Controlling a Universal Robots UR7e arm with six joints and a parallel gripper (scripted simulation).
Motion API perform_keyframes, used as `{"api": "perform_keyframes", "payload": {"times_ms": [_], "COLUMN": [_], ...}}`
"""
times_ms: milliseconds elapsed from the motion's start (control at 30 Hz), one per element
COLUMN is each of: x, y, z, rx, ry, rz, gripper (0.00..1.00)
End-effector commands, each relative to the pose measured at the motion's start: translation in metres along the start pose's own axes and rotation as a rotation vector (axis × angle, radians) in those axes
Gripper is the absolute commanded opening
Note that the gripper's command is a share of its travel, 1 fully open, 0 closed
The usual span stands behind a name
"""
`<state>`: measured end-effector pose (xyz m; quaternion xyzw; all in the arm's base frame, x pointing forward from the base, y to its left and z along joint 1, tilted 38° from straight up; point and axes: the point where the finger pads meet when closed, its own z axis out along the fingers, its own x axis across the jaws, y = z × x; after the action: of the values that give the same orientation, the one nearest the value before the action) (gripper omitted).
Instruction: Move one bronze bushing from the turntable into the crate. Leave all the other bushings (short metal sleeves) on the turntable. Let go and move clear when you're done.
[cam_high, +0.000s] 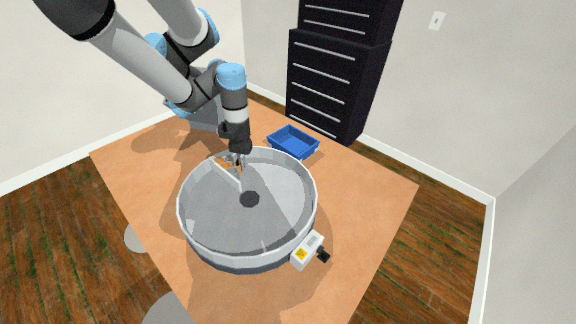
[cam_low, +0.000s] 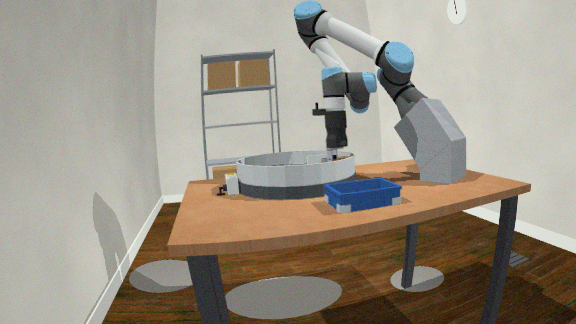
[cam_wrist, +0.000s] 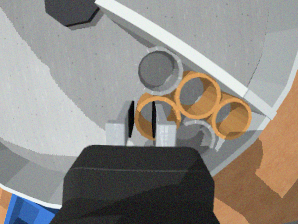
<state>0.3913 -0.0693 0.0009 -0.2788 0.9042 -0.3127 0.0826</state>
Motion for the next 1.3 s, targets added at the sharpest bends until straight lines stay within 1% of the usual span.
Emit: {"api": "perform_keyframes", "payload": {"times_ms": [0, 600, 633, 1267], "x": [-0.0002, -0.0034, -0.0034, -0.0034], "y": [-0.0001, -0.0001, -0.0001, -0.0001], "z": [-0.0002, -0.0002, -0.0003, -0.0003], "rx": [0.001, 0.001, 0.001, 0.001], "ry": [-0.001, -0.001, -0.001, -0.001], "rz": [0.000, 0.000, 0.000, 0.000], "gripper": [0.45, 0.45, 0.00, 0.00]}}
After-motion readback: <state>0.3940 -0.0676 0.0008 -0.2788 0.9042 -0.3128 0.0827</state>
